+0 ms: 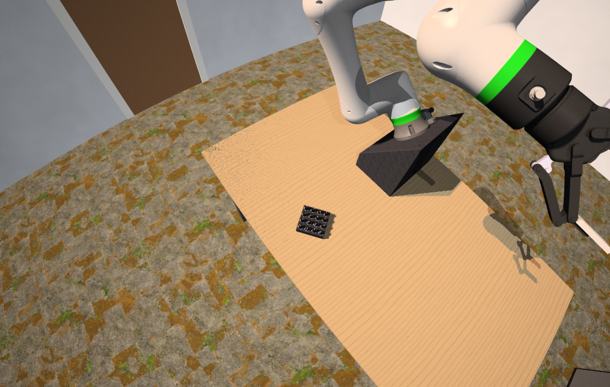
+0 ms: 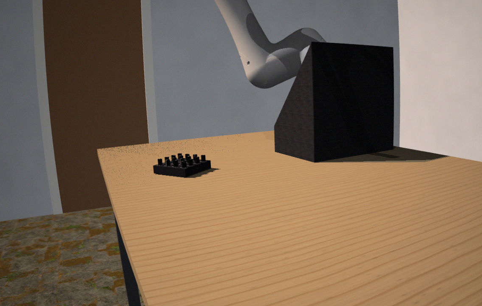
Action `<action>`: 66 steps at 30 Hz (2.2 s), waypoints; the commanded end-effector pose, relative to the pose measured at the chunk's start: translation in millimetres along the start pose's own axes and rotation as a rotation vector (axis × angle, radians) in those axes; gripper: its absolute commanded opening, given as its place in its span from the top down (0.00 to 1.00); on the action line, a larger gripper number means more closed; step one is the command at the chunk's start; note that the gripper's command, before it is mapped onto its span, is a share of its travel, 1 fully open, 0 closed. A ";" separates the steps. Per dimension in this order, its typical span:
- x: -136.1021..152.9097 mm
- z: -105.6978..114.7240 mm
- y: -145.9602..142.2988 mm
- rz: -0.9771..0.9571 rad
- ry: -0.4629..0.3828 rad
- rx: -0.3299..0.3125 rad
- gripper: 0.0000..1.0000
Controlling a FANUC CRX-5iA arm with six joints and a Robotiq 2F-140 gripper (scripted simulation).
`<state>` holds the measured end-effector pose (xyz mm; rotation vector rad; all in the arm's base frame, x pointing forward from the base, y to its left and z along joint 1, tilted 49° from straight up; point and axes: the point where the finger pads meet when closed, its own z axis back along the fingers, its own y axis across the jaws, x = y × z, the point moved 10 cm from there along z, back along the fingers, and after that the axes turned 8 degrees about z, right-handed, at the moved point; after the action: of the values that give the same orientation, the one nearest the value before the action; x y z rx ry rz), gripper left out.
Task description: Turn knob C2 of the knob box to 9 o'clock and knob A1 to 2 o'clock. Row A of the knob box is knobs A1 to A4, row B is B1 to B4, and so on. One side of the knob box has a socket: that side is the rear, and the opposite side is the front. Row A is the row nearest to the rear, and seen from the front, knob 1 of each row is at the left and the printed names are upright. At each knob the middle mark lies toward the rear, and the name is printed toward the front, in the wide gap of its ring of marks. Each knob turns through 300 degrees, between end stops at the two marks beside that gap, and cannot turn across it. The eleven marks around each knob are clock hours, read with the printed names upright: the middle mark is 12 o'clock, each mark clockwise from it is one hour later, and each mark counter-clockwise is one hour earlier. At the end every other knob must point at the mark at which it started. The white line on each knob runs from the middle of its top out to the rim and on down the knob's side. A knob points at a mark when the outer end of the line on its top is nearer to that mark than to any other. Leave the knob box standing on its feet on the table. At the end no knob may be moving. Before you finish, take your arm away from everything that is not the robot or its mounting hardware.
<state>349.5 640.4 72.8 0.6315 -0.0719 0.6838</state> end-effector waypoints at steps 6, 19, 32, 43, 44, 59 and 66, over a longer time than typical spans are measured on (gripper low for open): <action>0.1 0.0 0.3 0.000 0.000 0.000 0.00; 0.0 0.2 -0.2 0.002 0.000 -0.001 0.00; -20.9 26.7 -87.3 0.335 0.097 -0.144 0.00; -46.0 58.1 -163.1 0.643 0.240 -0.243 0.00; -48.7 61.5 -170.1 0.672 0.257 -0.250 0.00; -91.4 115.1 -264.0 1.090 0.533 -0.297 0.00; -113.8 143.3 -303.4 1.281 0.687 -0.275 0.00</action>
<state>460.4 339.8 2.6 0.0078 0.0413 1.9418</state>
